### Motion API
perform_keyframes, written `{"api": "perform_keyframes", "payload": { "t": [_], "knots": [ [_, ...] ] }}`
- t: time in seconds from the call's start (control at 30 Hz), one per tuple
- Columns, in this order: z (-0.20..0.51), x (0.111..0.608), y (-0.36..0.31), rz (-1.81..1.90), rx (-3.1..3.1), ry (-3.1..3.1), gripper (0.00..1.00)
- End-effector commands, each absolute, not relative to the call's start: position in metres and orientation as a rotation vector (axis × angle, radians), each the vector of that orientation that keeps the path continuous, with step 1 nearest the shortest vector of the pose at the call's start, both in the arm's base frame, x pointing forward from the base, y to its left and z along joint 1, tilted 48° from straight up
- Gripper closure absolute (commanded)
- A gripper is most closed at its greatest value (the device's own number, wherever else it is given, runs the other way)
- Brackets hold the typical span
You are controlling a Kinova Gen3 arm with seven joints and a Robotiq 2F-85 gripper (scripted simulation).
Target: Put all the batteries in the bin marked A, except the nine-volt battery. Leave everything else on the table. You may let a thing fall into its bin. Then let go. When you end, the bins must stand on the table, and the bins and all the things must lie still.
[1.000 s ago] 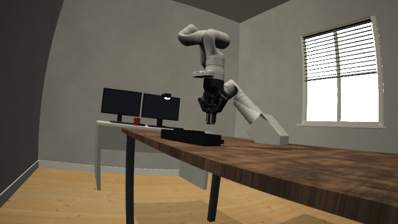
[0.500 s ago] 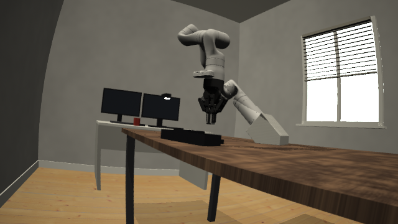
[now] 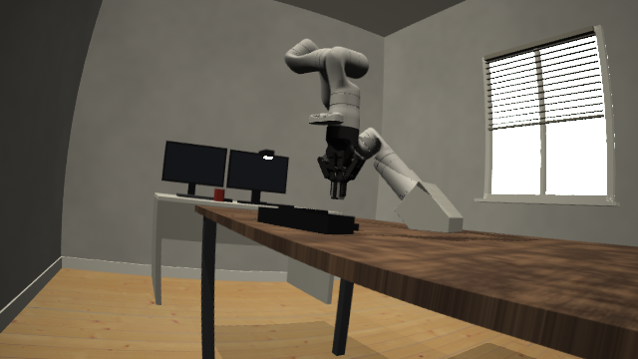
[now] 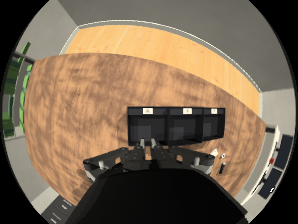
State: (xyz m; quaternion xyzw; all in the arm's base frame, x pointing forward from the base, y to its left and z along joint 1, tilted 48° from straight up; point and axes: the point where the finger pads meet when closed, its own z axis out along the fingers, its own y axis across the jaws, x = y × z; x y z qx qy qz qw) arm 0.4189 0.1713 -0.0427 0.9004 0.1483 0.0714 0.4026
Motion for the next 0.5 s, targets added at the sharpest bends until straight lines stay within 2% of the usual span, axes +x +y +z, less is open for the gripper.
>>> {"api": "perform_keyframes", "payload": {
  "t": [0.0, 0.47],
  "knots": [
    [-0.04, 0.42, 0.175, 0.186, 2.272, 0.389, 0.91],
    [0.027, 0.392, 0.247, 0.177, 2.277, 0.387, 0.91]
  ]
}}
